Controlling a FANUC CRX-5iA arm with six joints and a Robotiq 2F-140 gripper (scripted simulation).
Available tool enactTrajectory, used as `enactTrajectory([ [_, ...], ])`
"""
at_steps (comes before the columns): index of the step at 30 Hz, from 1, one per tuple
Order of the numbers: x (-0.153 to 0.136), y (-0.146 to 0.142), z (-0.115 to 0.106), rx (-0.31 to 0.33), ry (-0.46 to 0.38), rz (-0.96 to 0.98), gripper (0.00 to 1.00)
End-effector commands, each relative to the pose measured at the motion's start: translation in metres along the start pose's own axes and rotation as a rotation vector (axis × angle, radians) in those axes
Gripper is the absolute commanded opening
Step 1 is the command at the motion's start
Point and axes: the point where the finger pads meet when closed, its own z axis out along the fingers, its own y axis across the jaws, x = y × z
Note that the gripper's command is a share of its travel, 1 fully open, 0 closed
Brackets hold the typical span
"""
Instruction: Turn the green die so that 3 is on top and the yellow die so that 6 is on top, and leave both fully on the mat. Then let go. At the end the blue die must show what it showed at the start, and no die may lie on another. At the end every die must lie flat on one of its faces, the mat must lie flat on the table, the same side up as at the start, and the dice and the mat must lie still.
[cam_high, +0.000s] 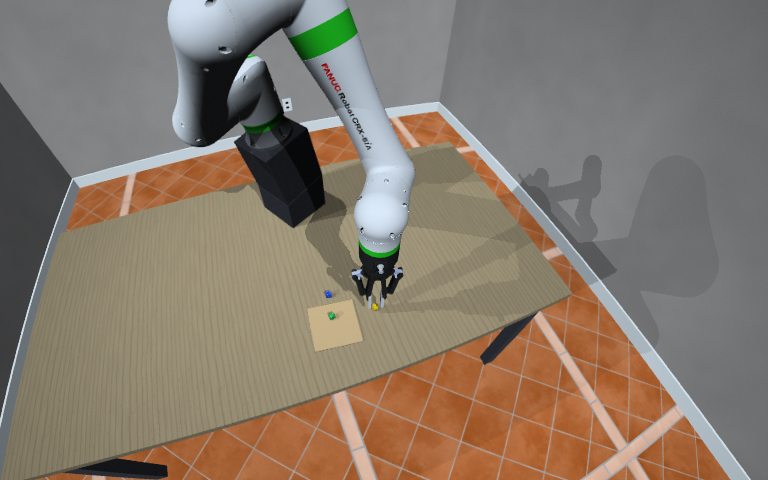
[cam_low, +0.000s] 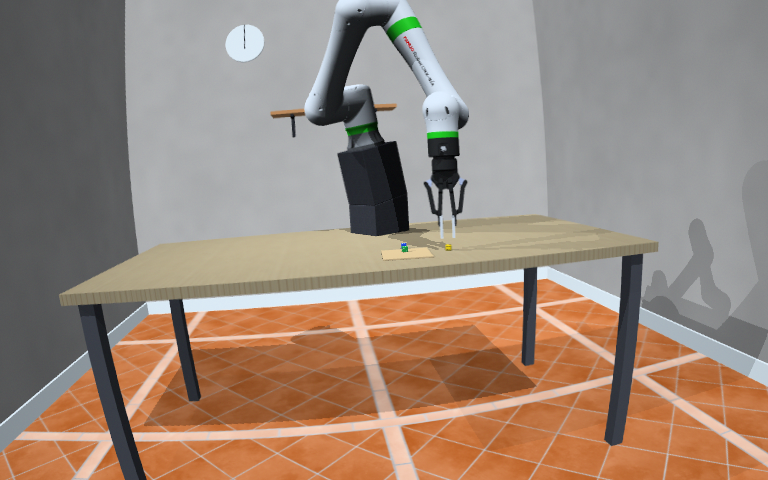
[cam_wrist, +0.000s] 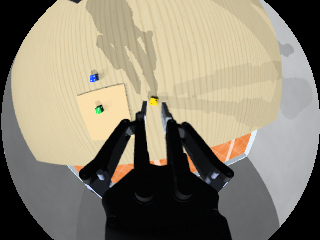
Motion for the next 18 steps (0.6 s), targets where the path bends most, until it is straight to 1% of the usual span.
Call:
enactTrajectory([
  [1,0.0,0.0,0.004,0.0,-0.001,0.0,0.19],
  [9,-0.001,0.0,0.012,0.0,-0.001,0.0,0.19],
  [18,-0.001,0.0,0.014,0.0,-0.001,0.0,0.19],
])
